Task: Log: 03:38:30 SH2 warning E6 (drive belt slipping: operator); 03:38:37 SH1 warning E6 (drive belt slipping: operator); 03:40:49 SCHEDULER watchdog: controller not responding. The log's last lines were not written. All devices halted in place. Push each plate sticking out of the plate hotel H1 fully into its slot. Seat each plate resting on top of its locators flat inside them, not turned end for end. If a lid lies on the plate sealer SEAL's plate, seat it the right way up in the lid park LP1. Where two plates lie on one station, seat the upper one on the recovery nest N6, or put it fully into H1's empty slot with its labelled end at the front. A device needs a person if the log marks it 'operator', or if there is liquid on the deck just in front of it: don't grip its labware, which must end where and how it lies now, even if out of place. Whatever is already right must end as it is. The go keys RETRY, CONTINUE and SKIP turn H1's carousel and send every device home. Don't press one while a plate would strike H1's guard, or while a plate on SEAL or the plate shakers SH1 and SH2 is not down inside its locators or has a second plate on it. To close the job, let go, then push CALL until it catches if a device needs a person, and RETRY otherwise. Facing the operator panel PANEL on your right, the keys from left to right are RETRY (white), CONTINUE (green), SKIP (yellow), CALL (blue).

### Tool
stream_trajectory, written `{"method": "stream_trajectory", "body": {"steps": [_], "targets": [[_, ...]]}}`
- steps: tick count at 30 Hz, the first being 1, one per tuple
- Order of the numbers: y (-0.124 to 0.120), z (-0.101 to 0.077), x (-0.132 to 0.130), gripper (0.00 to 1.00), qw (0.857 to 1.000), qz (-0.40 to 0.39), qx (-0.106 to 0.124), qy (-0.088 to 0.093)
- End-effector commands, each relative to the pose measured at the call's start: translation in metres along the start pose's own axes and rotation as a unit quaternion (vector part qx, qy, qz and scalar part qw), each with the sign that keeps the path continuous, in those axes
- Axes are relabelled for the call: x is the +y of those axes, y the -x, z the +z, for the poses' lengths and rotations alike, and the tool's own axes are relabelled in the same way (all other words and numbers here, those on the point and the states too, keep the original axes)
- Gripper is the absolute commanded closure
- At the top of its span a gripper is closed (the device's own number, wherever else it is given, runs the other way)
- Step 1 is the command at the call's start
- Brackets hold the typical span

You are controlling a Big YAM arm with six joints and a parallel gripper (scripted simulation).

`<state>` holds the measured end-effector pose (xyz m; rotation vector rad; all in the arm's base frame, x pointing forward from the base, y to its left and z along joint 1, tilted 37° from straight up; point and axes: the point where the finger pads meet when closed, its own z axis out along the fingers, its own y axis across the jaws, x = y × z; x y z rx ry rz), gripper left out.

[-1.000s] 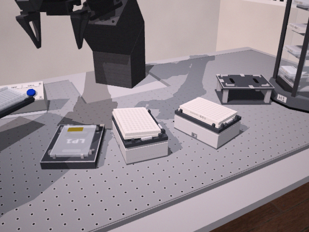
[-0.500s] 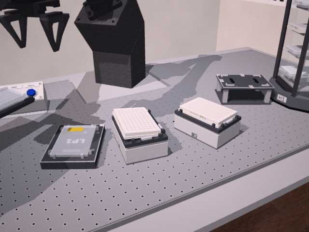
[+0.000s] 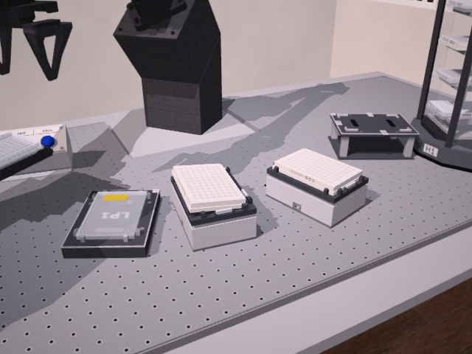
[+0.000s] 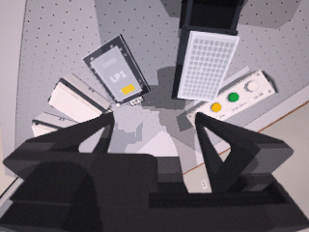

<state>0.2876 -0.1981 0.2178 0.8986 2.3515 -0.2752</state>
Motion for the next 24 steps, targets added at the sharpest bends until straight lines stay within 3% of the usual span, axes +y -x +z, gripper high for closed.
{"method": "stream_trajectory", "body": {"steps": [1, 14, 15, 24], "targets": [[0.026, -0.009, -0.009, 0.0, 1.0, -0.009, -0.015, -0.002], [0.041, -0.009, -0.042, 0.0, 1.0, -0.022, -0.012, -0.003], [0.019, 0.0, -0.035, 0.0, 0.999, -0.041, 0.005, 0.003], [0.026, -0.005, -0.038, 0.0, 0.99, -0.143, -0.003, -0.001]]}}
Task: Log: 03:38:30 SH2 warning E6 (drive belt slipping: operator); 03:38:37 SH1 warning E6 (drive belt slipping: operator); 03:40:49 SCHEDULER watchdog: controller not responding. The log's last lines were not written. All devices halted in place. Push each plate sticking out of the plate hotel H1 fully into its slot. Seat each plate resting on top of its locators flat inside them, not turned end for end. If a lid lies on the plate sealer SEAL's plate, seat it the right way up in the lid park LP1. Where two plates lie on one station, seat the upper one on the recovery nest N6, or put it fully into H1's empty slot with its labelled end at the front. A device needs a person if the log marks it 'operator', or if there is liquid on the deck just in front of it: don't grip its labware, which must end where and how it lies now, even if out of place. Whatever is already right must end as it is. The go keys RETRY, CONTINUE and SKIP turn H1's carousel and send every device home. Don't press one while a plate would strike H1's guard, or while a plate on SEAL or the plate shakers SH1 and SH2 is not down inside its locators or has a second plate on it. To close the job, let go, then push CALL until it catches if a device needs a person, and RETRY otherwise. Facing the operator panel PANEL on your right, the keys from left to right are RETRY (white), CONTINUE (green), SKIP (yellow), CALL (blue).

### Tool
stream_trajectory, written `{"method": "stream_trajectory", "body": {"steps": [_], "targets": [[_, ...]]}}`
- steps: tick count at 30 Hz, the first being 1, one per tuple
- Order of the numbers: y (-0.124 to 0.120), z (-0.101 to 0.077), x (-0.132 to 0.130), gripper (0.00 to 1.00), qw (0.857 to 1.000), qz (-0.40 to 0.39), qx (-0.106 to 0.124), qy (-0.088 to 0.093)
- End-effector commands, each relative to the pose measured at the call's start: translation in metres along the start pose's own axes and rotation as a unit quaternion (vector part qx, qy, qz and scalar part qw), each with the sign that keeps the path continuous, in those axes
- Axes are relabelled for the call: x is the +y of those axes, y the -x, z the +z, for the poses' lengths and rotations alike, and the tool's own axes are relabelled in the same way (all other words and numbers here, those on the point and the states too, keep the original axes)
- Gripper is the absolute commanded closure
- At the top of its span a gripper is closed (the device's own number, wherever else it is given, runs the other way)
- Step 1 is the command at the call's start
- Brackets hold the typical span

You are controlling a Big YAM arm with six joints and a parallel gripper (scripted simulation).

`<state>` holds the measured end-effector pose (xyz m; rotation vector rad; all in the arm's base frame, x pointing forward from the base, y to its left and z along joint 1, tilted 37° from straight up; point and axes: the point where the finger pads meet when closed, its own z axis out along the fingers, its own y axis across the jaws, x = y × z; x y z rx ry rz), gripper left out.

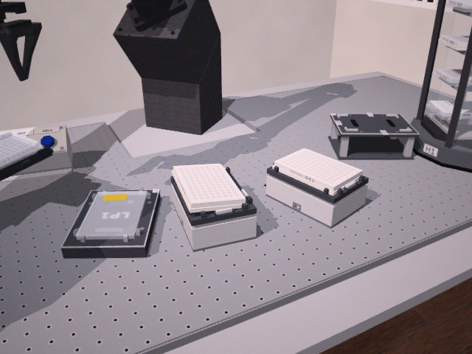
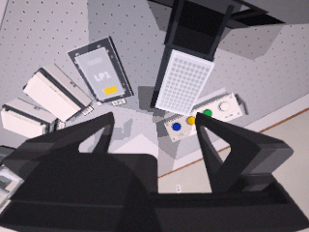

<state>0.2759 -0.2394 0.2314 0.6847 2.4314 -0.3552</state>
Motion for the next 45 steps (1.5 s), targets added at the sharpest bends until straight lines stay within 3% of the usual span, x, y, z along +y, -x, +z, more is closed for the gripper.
{"method": "stream_trajectory", "body": {"steps": [1, 10, 24, 39, 41, 45], "targets": [[0.0028, -0.0049, -0.0002, 0.0, 0.998, -0.063, 0.0, 0.001], [0.0028, -0.0049, -0.0002, 0.0, 0.989, -0.145, 0.0, 0.001], [0.0027, -0.0049, -0.0002, 0.0, 0.96, -0.281, 0.0, 0.001], [0.0026, -0.0048, -0.0001, 0.0, 0.896, -0.444, 0.0, 0.001], [0.0026, -0.0048, -0.0001, 0.0, 0.896, -0.444, 0.0, 0.001], [0.0026, -0.0048, -0.0002, 0.0, 0.874, -0.485, 0.0, 0.001]]}}
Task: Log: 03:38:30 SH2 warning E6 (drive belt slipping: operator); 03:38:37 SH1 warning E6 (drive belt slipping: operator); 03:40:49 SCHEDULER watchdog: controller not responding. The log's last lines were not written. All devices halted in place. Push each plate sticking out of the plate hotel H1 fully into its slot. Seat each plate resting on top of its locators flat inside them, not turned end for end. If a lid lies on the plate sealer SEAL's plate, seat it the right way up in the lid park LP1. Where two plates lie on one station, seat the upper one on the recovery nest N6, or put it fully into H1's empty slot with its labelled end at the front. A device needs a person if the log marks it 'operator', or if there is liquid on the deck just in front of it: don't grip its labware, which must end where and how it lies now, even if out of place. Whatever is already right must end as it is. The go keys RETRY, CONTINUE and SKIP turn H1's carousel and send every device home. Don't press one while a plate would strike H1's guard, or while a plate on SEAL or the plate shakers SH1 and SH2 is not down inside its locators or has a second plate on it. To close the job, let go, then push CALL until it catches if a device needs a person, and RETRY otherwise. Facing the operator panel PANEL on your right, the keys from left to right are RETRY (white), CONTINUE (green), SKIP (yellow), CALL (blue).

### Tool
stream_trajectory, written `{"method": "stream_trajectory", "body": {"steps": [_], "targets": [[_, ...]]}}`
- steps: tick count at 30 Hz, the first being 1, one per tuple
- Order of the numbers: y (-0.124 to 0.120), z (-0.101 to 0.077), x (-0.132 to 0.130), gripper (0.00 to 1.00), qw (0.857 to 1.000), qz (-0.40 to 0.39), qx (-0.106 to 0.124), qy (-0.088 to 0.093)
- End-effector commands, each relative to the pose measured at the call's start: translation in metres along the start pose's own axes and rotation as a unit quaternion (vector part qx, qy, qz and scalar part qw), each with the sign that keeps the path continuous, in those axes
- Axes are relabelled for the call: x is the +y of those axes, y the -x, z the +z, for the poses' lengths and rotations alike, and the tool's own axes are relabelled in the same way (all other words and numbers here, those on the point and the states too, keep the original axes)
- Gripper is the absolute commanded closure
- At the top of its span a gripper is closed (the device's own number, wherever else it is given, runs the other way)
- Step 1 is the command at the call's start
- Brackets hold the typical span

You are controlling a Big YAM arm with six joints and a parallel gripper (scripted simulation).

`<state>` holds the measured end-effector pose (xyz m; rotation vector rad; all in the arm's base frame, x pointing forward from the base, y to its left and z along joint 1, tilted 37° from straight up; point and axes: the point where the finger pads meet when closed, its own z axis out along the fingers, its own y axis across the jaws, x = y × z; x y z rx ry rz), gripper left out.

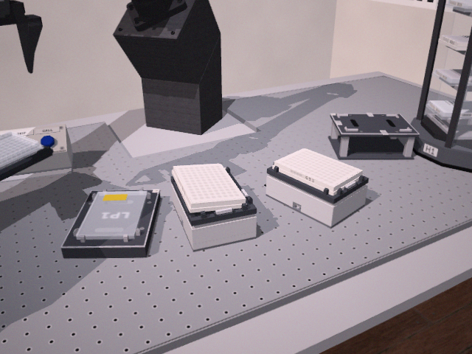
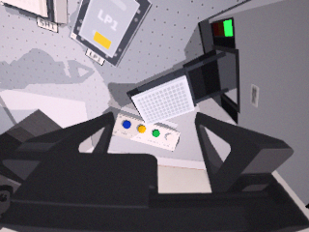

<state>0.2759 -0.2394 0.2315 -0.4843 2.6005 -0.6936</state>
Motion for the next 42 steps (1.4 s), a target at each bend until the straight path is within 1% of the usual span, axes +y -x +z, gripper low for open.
{"method": "stream_trajectory", "body": {"steps": [1, 6, 11, 13, 16, 19, 20, 30, 31, 38, 40, 42], "targets": [[0.001, -0.005, -0.002, 0.0, 0.998, -0.06, -0.001, 0.0], [0.001, -0.005, -0.002, 0.0, 0.993, -0.118, -0.001, 0.0], [0.001, -0.005, -0.002, 0.0, 0.984, -0.176, -0.001, 0.0], [0.001, -0.005, -0.002, 0.0, 0.984, -0.176, -0.001, 0.0], [0.001, -0.005, -0.002, 0.0, 0.978, -0.21, -0.001, 0.0], [0.001, -0.005, -0.002, 0.0, 0.977, -0.213, -0.001, 0.0], [0.005, -0.008, -0.009, 0.0, 0.978, -0.208, -0.003, -0.01], [0.005, -0.008, -0.009, 0.0, 0.978, -0.208, -0.003, -0.01], [0.0, 0.008, 0.001, 0.0, 0.977, -0.213, 0.0, 0.004], [0.0, 0.026, 0.002, 0.0, 0.977, -0.211, 0.0, 0.004], [0.002, 0.03, -0.001, 0.0, 0.977, -0.211, -0.001, 0.001], [0.0, 0.037, 0.002, 0.0, 0.977, -0.211, 0.0, 0.004]]}}
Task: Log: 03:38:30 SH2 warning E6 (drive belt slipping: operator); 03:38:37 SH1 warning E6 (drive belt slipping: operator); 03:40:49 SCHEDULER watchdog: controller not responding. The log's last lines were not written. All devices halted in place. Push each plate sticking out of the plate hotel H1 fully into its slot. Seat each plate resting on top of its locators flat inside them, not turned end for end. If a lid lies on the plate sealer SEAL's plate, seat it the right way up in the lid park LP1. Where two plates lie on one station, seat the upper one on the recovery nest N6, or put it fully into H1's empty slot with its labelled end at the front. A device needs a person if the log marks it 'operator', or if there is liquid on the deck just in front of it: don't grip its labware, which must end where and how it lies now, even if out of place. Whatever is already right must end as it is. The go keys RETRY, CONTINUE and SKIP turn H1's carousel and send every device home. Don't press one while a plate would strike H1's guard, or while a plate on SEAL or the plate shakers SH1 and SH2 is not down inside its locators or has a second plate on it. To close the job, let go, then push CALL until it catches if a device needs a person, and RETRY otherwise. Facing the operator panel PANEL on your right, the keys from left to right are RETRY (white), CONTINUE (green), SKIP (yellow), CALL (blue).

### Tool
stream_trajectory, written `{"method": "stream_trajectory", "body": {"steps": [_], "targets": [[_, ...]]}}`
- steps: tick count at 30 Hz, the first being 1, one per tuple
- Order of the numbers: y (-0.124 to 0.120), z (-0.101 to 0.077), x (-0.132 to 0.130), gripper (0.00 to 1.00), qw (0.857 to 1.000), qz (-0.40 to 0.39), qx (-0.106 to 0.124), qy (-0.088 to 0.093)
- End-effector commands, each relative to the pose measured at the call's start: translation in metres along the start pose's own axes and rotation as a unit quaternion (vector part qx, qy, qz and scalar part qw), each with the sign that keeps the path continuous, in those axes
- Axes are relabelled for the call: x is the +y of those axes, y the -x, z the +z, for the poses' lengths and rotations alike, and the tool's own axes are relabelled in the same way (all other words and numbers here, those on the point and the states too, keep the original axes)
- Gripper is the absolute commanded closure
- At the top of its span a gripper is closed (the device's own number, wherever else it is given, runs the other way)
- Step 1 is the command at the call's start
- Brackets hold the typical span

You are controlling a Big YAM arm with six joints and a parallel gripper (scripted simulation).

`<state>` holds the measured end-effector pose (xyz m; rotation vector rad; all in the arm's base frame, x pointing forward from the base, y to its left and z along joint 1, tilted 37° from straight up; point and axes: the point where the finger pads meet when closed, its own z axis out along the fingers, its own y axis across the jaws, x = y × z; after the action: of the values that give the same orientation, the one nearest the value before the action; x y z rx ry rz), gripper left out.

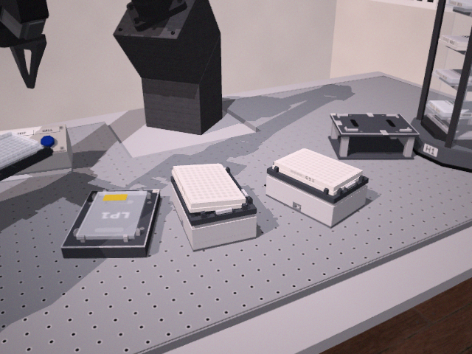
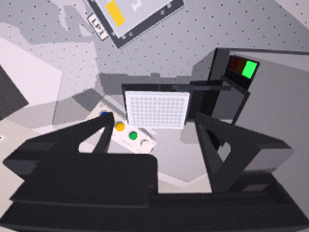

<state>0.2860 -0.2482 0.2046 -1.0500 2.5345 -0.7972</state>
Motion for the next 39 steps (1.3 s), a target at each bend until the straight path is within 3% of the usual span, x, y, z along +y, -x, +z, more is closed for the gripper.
{"method": "stream_trajectory", "body": {"steps": [1, 5, 6, 9, 10, 39], "targets": [[0.002, 0.01, -0.004, 0.0, 1.0, -0.004, -0.002, -0.006], [0.002, 0.015, -0.005, 0.0, 1.0, -0.004, -0.002, -0.007], [0.003, 0.011, -0.018, 0.0, 1.0, -0.004, -0.003, -0.019], [0.003, 0.025, -0.004, 0.0, 1.0, -0.004, -0.002, -0.006], [0.002, 0.014, -0.015, 0.0, 1.0, -0.001, -0.002, -0.019], [0.002, 0.014, -0.015, 0.0, 1.0, -0.001, -0.002, -0.019]]}}
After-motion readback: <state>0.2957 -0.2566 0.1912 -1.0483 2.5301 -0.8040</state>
